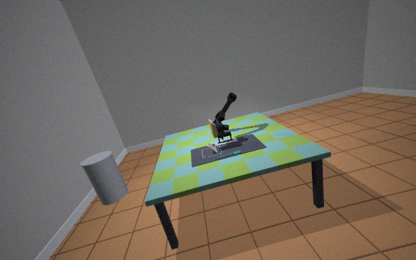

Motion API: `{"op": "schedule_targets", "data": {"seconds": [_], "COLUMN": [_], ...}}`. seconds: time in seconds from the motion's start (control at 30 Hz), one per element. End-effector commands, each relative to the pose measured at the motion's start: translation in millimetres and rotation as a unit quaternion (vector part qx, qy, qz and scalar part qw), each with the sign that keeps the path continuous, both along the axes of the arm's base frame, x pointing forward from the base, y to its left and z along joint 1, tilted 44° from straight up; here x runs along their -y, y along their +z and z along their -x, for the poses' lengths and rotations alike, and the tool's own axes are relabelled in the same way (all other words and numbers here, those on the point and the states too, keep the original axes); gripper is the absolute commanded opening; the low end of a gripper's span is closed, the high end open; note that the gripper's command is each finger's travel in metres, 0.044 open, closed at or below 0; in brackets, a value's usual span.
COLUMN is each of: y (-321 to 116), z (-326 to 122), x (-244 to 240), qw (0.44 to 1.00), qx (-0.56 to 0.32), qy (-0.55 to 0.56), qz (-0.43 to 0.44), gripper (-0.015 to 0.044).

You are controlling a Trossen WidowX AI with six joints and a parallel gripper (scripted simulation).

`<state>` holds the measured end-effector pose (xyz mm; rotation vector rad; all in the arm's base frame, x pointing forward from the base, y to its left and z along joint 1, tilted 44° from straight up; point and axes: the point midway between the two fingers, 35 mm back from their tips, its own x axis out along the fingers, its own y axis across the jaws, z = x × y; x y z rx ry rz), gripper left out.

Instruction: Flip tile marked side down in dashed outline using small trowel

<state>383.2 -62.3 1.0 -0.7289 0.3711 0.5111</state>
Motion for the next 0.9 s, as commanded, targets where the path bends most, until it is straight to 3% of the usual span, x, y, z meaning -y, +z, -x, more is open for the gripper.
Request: {"op": "schedule_targets", "data": {"seconds": [0.0, 0.63, 0.87], "y": [2.8, -40.9, -29.1], "z": [-3.6, -2.3, -5.4], "x": [4.5, 8.2, 6.2], "qw": [1.0, 1.0, 1.0], "qx": [0.01, 0.01, 0.01], "qy": [-0.001, -0.001, -0.001], "qz": [0.005, 0.006, 0.006], "gripper": [0.0, 0.0, 0.0]}}
